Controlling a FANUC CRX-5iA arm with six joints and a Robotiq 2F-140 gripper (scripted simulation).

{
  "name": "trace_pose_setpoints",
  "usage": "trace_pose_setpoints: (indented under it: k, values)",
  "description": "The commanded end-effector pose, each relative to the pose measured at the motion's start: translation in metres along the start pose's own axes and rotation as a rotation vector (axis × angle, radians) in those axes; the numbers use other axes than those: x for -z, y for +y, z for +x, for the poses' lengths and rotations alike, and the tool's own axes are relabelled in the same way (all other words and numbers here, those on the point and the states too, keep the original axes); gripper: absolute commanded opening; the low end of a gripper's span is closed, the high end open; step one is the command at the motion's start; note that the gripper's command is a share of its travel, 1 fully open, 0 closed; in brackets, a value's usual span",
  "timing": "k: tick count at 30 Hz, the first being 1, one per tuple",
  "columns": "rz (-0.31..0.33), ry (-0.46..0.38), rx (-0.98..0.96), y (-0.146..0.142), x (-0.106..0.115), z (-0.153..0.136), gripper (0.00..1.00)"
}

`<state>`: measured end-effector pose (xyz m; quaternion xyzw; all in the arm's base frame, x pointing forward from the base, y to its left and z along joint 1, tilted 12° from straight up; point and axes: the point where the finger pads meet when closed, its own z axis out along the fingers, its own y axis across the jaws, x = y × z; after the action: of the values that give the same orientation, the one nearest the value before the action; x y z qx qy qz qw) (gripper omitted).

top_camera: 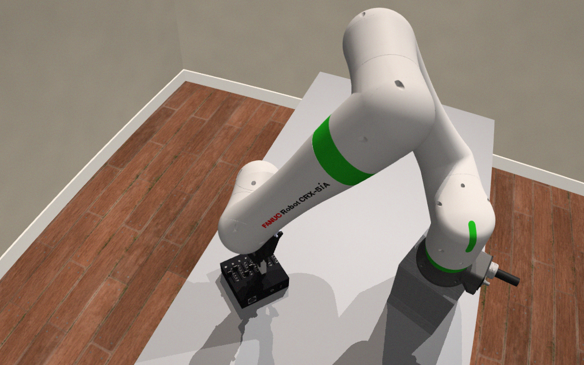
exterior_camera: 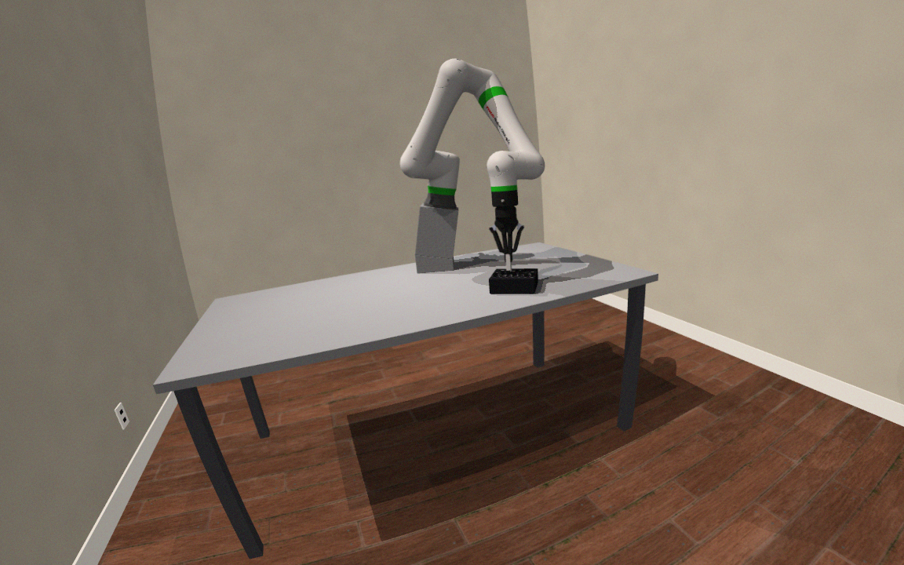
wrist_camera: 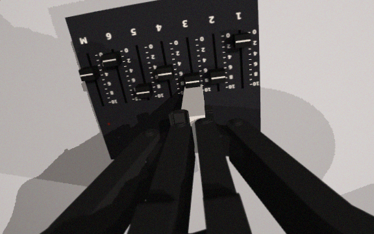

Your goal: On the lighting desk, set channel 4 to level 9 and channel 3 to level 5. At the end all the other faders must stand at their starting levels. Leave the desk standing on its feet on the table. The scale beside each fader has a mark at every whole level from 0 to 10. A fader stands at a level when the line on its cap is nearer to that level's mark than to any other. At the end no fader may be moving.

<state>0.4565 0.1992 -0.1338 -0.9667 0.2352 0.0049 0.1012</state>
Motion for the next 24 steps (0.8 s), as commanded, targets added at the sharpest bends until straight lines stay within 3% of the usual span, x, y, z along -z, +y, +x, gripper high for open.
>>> trace_pose_setpoints:
  k: [1,24]
  values:
    - [0.000,0.000,0.000,-0.0001,0.0001,0.0021,0.00]
    - [0.000,0.000,0.000,-0.0001,0.0001,0.0097,0.00]
